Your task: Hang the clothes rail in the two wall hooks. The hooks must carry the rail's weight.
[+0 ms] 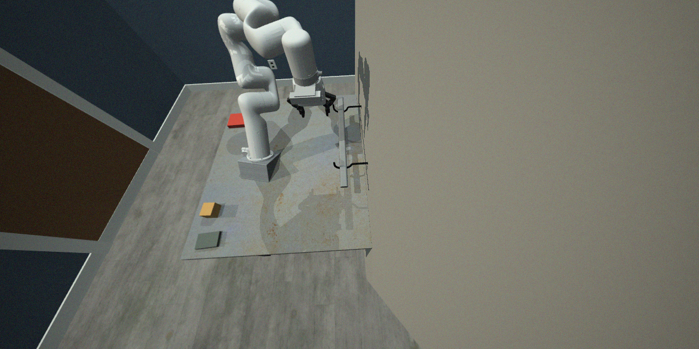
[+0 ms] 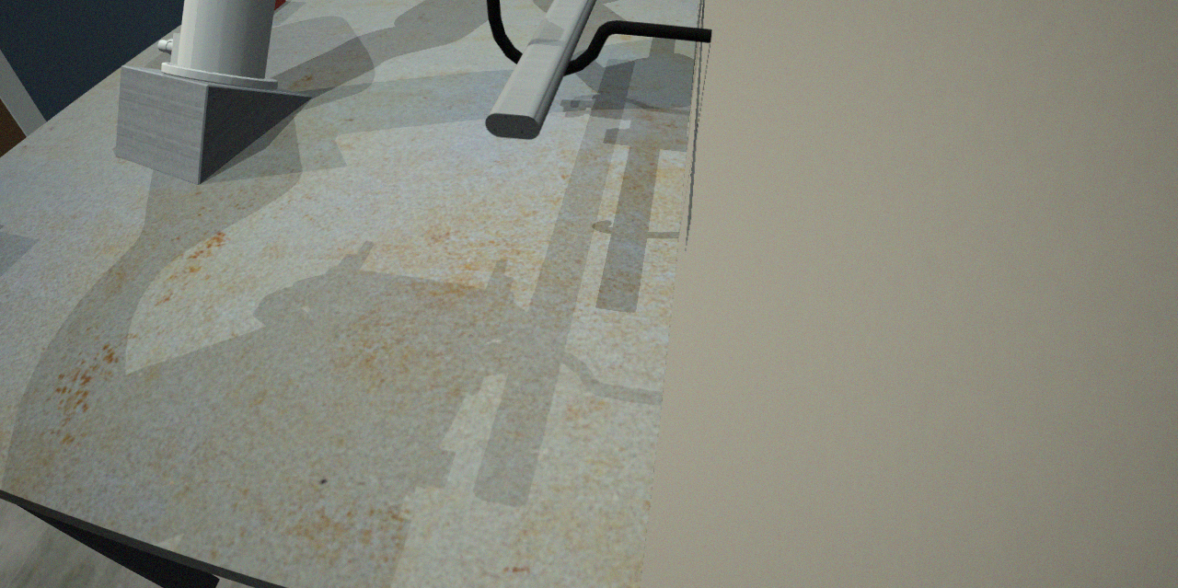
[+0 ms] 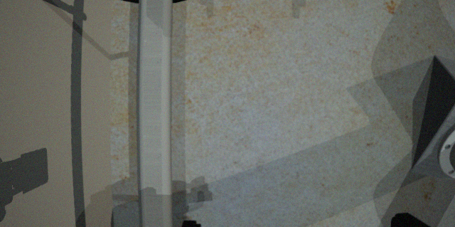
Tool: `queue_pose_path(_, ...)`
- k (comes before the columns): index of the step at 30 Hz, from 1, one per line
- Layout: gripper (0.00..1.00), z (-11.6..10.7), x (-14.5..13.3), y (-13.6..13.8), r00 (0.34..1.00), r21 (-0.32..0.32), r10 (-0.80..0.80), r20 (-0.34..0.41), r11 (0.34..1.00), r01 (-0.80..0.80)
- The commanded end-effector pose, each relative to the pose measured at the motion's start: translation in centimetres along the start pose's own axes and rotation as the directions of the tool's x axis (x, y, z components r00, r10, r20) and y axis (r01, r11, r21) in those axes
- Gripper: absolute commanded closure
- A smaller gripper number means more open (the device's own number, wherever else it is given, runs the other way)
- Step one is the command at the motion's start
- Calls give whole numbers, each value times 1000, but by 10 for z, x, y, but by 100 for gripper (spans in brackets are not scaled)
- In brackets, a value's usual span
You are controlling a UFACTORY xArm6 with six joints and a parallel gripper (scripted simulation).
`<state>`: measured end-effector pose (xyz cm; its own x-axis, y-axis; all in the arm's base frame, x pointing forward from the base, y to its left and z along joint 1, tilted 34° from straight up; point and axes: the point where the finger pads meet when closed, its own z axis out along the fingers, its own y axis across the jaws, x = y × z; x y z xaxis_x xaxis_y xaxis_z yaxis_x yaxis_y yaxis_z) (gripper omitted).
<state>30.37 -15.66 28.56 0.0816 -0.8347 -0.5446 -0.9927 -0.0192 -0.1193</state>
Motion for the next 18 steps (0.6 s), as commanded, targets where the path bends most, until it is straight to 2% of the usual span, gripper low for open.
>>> queue_pose_path(1,0,-5,0,8,1000,2,-1,-3,1000,1)
queue_pose_path(18,0,-15,0,31,1000,2,-1,-3,1000,1)
